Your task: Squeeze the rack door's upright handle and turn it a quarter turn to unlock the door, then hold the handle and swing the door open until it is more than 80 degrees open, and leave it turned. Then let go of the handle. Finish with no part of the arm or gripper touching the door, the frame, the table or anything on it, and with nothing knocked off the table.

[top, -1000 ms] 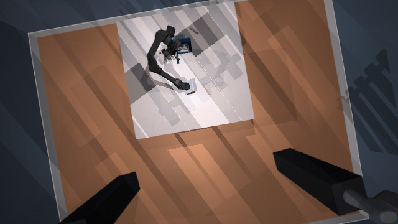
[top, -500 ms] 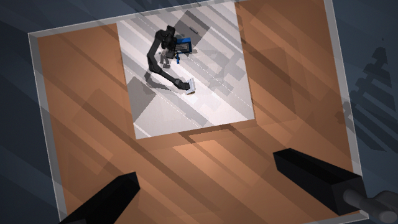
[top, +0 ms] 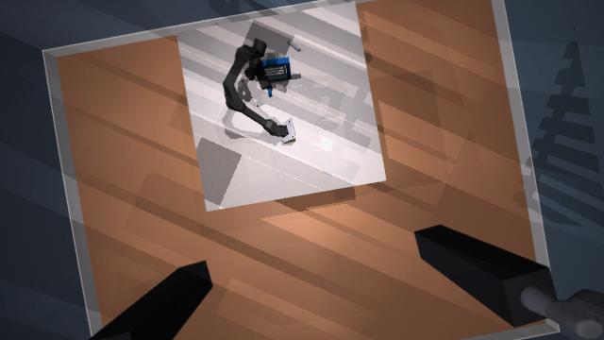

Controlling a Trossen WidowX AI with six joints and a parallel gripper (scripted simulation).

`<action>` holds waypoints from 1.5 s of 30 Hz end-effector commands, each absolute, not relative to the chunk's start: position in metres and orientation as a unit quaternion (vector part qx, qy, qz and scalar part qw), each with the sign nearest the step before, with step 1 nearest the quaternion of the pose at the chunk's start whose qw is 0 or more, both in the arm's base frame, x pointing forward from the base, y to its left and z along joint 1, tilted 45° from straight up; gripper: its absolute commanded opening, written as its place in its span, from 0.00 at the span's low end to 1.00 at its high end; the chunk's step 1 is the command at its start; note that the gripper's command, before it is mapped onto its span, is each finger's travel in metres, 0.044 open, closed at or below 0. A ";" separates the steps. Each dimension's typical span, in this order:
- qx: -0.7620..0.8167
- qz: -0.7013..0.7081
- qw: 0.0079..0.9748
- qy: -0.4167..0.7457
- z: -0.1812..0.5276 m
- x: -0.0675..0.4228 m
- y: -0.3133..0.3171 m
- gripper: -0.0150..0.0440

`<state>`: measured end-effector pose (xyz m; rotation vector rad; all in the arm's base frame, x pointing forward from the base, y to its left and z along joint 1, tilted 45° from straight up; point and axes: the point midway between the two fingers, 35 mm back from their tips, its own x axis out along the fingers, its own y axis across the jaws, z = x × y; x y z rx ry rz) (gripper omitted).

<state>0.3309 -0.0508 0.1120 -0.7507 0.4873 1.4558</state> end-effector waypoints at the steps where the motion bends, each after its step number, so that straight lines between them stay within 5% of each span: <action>1: -0.355 0.650 0.643 0.193 0.111 0.331 -0.050 0.29; 7: -0.355 0.650 0.643 0.193 0.111 0.331 -0.050 0.29; 18: -0.355 0.650 0.643 0.193 0.111 0.331 -0.050 0.75; 45: 0.093 0.411 0.729 0.540 0.111 0.331 -0.050 0.75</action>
